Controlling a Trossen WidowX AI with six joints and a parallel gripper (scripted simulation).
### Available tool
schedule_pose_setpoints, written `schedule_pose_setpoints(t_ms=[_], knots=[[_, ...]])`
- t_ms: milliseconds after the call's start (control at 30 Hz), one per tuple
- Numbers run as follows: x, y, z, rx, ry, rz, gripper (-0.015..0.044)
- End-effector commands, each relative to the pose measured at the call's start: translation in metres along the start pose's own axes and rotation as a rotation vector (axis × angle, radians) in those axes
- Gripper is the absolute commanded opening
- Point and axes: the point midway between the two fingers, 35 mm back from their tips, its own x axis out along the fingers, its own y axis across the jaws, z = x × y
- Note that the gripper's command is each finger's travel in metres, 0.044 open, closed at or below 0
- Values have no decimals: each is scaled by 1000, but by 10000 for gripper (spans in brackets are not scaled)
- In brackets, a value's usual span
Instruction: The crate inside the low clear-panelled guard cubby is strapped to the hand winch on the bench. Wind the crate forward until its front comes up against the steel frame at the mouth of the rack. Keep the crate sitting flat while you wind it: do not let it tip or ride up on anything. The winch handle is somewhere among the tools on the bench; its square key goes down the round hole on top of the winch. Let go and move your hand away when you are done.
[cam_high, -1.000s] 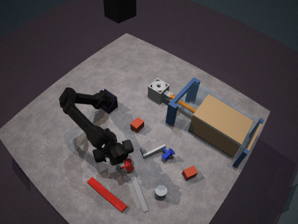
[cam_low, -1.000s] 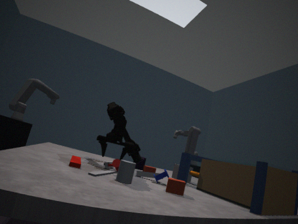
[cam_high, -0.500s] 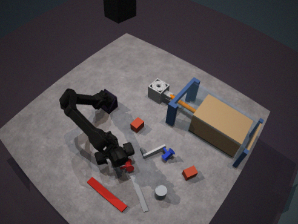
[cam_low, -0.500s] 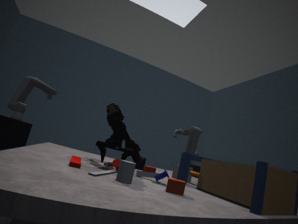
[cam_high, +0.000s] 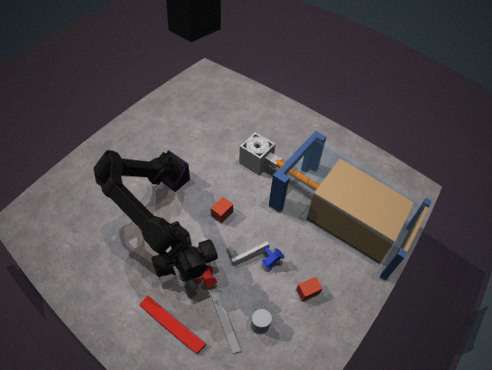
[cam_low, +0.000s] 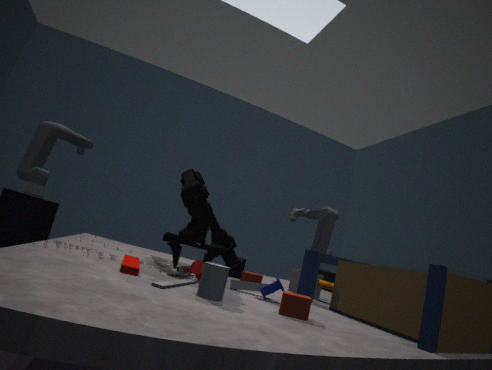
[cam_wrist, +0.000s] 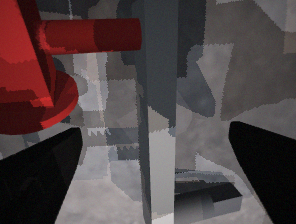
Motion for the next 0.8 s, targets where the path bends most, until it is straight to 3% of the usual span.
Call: schedule_pose_setpoints(t_ms=[0,767], knots=[[0,0,0,1,1,0,360],[0,0,0,1,1,0,207]])
